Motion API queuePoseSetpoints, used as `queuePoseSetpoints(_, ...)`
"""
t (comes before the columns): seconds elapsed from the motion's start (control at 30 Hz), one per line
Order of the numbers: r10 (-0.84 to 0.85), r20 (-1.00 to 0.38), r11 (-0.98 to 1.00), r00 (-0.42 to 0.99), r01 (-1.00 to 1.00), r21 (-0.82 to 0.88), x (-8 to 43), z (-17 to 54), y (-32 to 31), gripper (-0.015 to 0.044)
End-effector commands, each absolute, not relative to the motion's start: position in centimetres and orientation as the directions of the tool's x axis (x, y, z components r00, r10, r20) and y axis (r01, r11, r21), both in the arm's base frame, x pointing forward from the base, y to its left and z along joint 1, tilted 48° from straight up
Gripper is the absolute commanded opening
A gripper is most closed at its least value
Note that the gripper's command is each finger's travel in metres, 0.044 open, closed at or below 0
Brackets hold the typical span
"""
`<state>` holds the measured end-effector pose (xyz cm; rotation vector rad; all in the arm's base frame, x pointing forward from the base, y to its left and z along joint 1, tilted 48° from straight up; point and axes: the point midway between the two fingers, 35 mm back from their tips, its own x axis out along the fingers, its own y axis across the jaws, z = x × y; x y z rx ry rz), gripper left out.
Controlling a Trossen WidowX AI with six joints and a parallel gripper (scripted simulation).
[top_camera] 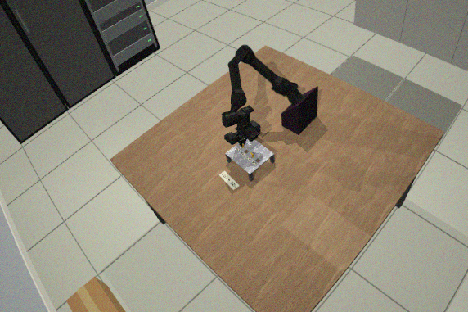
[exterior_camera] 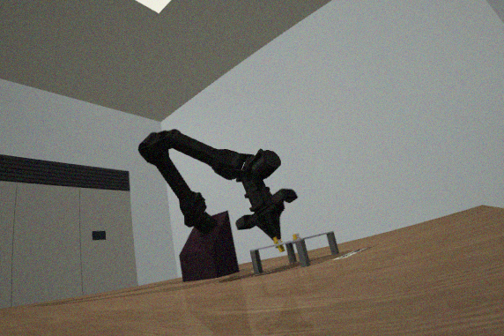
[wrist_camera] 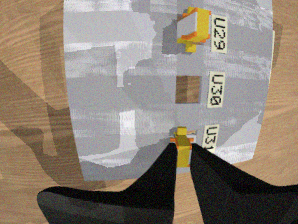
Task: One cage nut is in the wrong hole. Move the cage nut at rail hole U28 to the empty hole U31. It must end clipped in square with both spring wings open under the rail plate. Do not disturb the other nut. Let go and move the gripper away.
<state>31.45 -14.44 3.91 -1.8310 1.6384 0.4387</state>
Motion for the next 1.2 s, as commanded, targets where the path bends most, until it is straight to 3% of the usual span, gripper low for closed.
queuePoseSetpoints(0.0,-0.763,-0.626,-0.015,0.163,-0.972,-0.234,31.53,3.99,-14.48,0.0023)
queuePoseSetpoints(1.17,-0.763,-0.636,0.022,0.115,-0.979,-0.204,31.75,4.0,-14.54,0.0023)
